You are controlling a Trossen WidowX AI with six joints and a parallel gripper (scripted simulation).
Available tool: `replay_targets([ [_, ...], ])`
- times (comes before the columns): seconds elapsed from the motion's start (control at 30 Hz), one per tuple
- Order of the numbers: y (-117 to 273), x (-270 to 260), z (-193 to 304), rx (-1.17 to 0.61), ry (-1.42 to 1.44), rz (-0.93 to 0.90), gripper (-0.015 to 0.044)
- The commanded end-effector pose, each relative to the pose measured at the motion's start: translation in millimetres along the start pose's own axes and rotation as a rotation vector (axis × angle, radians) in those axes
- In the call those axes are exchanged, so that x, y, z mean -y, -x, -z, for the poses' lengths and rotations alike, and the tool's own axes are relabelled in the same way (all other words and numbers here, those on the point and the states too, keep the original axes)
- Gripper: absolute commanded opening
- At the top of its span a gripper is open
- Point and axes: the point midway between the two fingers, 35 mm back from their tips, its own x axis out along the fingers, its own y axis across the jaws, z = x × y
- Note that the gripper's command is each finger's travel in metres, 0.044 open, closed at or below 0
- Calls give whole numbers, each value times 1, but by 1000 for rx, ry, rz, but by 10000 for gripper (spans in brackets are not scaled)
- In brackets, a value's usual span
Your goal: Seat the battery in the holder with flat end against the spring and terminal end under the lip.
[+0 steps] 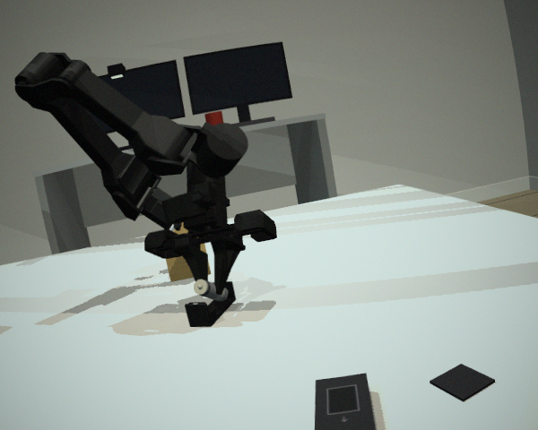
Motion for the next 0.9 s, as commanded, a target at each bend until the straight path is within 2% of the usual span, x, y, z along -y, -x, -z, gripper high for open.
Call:
replay_targets([
  [0.0, 2, 2, 7, -10, 14, -6, 67],
  [0.33, 1, 2, 8, -25, 17, -13, 67],
  [0.87, -7, -3, 5, -158, 16, -14, 67],
])
